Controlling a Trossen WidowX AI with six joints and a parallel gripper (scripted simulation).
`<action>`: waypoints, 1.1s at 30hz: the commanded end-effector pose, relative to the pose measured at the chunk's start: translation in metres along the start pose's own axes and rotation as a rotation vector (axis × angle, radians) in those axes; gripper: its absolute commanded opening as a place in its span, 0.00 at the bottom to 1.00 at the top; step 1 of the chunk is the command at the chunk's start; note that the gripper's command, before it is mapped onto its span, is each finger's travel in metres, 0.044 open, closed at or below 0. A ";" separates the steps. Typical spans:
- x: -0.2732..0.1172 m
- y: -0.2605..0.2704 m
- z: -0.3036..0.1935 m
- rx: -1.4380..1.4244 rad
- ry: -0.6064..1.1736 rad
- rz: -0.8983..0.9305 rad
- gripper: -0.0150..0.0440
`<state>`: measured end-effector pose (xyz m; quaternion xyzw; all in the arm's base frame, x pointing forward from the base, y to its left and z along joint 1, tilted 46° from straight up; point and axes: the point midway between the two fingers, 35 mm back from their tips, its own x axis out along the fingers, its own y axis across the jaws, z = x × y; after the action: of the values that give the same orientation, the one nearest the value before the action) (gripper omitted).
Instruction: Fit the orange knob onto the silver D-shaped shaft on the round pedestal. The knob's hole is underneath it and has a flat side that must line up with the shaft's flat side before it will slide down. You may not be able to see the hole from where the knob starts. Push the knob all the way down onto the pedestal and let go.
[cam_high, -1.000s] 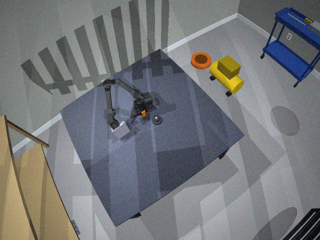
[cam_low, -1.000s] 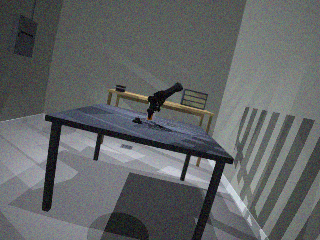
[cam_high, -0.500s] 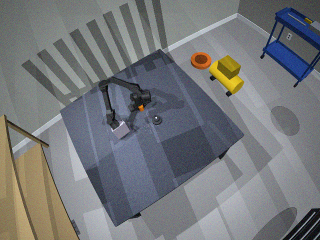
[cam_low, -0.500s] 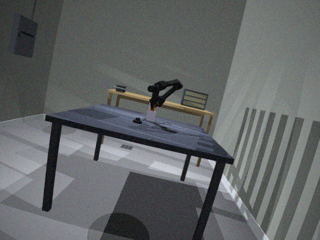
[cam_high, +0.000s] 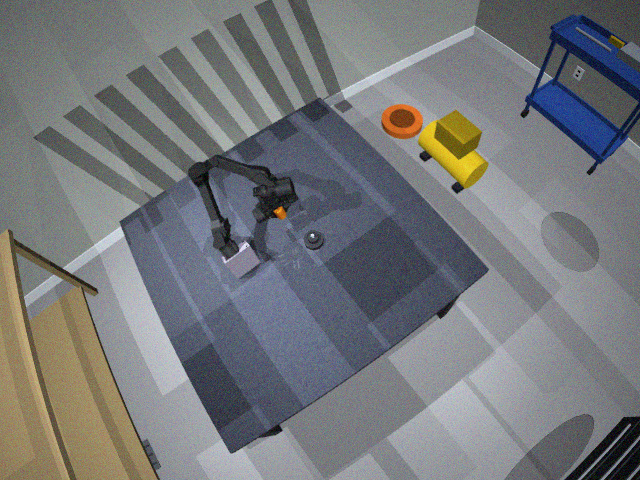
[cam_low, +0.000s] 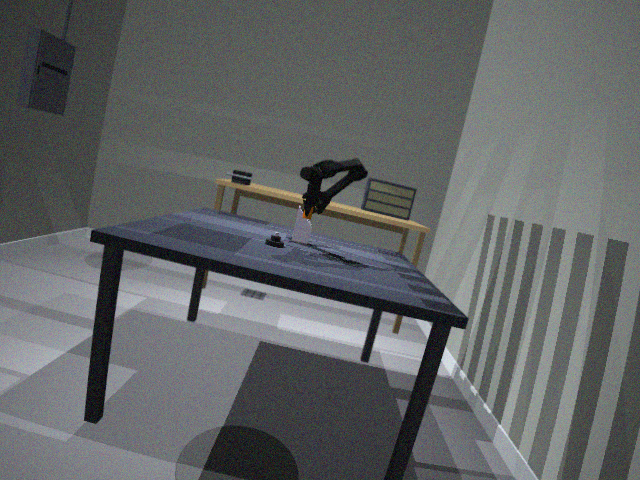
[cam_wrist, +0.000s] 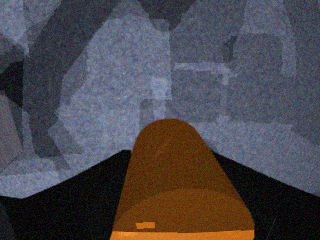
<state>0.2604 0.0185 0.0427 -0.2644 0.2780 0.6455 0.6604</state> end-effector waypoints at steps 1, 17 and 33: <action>-0.008 0.000 0.006 0.001 0.001 -0.069 0.25; -0.032 0.002 0.026 0.008 0.008 -0.309 0.25; -0.055 0.004 0.045 0.015 0.027 -0.540 0.25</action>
<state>0.2568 0.0125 0.1057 -0.3244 0.2192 0.4608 0.7965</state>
